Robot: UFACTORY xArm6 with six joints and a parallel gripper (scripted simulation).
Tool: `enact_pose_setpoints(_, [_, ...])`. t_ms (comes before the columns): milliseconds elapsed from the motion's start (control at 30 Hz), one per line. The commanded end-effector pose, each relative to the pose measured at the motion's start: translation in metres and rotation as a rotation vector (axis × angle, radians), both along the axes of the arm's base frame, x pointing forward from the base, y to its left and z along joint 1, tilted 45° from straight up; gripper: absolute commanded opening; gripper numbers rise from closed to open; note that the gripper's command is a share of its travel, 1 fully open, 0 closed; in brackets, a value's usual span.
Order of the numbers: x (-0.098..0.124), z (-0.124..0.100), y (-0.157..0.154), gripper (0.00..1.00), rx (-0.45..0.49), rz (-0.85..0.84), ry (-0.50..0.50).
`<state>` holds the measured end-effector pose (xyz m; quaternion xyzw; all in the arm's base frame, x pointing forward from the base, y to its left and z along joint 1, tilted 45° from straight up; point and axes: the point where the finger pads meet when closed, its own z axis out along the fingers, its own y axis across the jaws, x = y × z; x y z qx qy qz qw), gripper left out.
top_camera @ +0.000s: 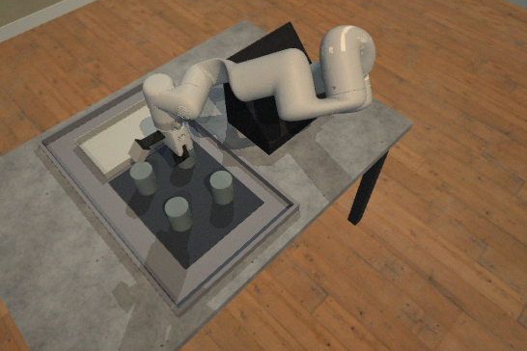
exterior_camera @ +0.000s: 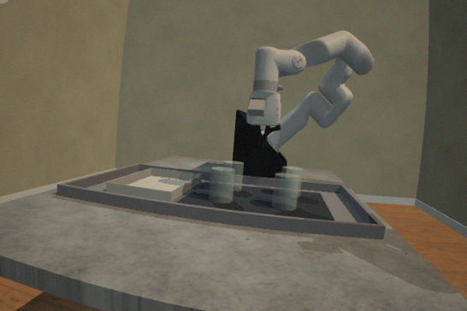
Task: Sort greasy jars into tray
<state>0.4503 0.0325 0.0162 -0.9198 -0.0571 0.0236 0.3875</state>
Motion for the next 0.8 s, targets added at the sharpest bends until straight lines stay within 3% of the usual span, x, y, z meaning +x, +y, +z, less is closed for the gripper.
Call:
enact_pose_setpoints(0, [-0.002,0.029,0.025,0.00,-0.005,-0.004,-0.005])
enact_pose_setpoints(333, [-0.007,0.074,0.069,0.00,-0.005,-0.004,-0.005])
enact_pose_setpoints(767, [-0.011,0.041,0.103,0.00,-0.005,-0.004,-0.005])
